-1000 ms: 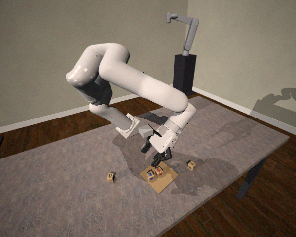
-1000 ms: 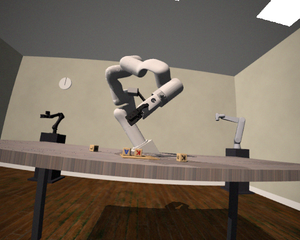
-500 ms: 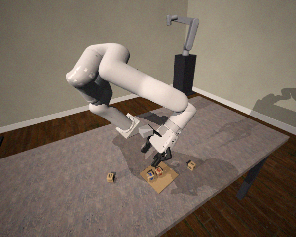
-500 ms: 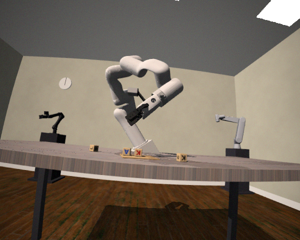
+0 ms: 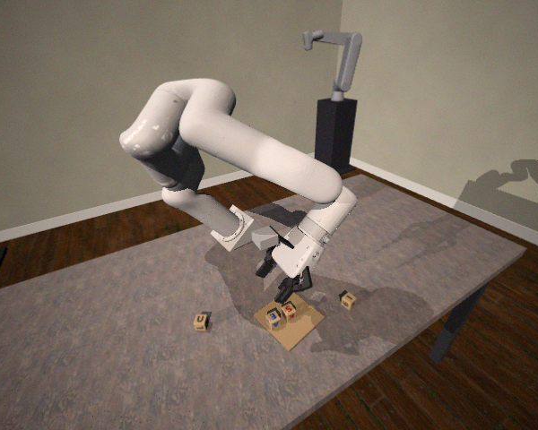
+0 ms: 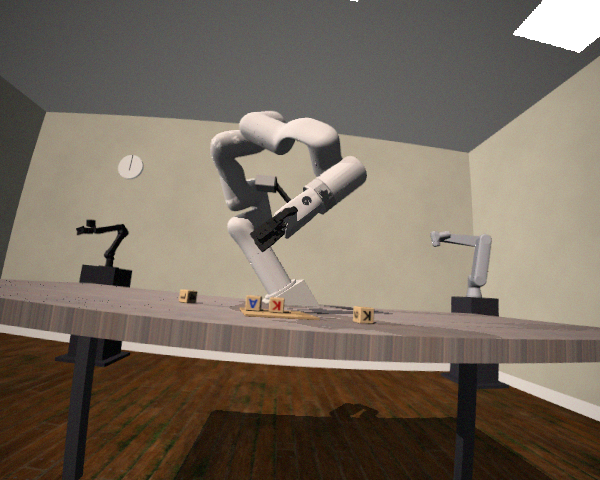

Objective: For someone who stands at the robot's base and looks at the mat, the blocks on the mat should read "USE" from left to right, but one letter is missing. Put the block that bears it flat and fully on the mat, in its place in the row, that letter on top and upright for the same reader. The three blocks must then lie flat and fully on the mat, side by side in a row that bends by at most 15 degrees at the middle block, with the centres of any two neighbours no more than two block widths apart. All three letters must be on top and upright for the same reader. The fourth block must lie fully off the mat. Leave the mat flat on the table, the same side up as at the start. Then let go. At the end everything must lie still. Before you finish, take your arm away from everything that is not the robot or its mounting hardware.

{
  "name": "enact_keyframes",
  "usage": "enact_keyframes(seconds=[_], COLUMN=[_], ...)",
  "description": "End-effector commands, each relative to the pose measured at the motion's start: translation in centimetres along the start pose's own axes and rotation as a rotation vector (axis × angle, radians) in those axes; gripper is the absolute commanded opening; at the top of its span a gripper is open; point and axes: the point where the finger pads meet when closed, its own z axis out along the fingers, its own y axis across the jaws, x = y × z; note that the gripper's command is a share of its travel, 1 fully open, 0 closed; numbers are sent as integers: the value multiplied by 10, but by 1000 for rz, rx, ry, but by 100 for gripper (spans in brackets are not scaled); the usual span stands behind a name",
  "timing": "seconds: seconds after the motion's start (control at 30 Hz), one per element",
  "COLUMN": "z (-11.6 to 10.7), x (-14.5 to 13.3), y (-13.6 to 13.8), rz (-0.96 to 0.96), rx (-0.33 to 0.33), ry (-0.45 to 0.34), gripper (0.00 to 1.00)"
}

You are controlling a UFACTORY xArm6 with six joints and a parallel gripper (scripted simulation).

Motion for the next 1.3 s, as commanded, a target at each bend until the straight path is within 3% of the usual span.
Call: enact_keyframes(seconds=[0.0, 0.2, 0.3, 0.43, 0.47, 0.53, 0.57, 0.7, 0.77, 1.27], z=[-1, 6, 39, 50, 66, 70, 85, 99, 117, 124], x=[1, 10, 47, 57, 72, 75, 87, 97, 108, 111], y=[-1, 2, 19, 27, 38, 42, 55, 67, 87, 94], rz=[3, 3, 4, 4, 4, 4, 4, 4, 3, 3], rx=[1, 1, 1, 1, 1, 1, 1, 1, 1, 1], ry=[-2, -2, -4, -4, -4, -4, -3, -3, -1, 0], gripper=[100, 100, 100, 100, 100, 100, 100, 100, 100, 100])
